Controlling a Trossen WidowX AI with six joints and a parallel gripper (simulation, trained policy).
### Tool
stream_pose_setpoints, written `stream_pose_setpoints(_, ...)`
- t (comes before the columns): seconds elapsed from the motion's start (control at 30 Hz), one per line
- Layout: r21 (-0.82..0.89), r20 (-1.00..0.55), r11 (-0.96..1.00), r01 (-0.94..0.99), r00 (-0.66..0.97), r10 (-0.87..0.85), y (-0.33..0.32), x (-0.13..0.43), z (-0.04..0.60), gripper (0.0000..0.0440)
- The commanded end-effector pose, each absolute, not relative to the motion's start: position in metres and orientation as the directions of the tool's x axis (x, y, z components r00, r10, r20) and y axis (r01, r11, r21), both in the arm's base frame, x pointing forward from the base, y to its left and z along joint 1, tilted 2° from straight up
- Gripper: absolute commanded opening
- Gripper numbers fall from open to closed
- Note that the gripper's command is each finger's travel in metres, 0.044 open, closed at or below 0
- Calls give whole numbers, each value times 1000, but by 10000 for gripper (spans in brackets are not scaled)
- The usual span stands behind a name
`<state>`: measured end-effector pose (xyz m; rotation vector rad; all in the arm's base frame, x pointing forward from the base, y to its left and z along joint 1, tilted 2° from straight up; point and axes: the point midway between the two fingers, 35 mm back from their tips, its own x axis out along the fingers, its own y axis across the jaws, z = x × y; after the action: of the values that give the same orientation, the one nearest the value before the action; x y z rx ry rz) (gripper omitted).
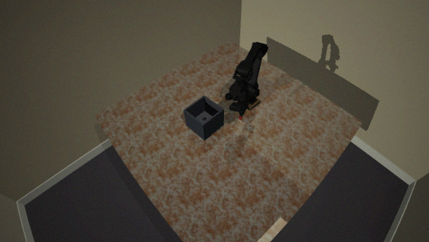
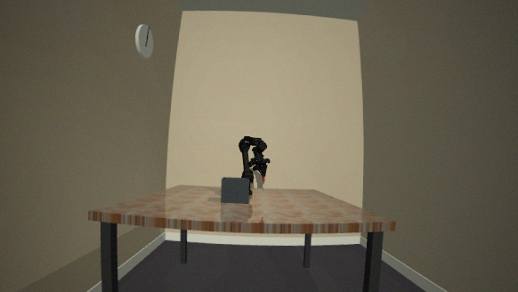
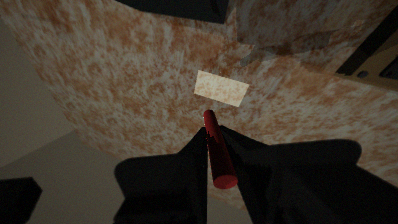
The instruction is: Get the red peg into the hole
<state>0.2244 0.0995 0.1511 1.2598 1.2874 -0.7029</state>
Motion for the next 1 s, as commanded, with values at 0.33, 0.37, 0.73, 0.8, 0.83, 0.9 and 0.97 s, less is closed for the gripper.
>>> stream_pose_setpoints(0.33, 344, -938, 245, 906, 320, 133, 49, 239, 195, 0)
stream_pose_setpoints(0.37, 341, -939, 244, 908, 320, 125, 46, 240, 195, 0)
stream_pose_setpoints(0.73, 296, -955, 223, 929, 290, 57, 11, 248, 195, 0)
stream_pose_setpoints(0.8, 288, -958, 219, 932, 284, 49, 6, 250, 195, 0)
stream_pose_setpoints(0.83, 284, -959, 217, 934, 281, 46, 3, 251, 194, 0)
stream_pose_setpoints(0.9, 277, -961, 212, 937, 275, 40, -2, 253, 194, 0)
stream_pose_setpoints(0.97, 270, -963, 208, 940, 269, 35, -8, 255, 193, 0)
